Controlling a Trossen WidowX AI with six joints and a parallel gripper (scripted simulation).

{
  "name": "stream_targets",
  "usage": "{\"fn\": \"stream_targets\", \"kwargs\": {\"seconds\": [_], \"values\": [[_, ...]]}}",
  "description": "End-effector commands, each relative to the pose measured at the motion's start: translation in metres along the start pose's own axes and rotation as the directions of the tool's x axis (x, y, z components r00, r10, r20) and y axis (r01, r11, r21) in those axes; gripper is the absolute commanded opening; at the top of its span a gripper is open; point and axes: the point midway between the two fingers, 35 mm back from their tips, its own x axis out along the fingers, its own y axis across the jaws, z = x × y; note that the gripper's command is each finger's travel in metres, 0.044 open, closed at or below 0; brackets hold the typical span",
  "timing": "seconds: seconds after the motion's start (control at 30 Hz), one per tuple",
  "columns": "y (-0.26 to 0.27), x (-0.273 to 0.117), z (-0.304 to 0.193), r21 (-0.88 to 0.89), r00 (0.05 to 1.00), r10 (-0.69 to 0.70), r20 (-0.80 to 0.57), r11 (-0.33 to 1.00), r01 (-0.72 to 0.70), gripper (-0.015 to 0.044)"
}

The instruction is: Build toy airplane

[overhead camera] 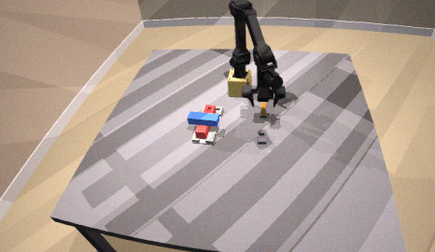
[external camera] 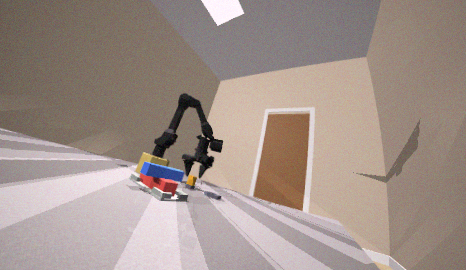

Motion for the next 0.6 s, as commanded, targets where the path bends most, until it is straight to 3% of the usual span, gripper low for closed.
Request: {"fn": "stream_targets", "kwargs": {"seconds": [0.0,0.53,0.57], "values": [[-0.001,0.008,-0.002,0.006,1.0,-0.004,-0.008,1.0,0.004,0.044],[-0.002,0.031,-0.004,0.006,1.0,-0.005,-0.009,1.0,0.005,0.044],[-0.002,0.031,-0.004,0.006,1.0,-0.005,-0.009,1.0,0.005,0.0414]]}}
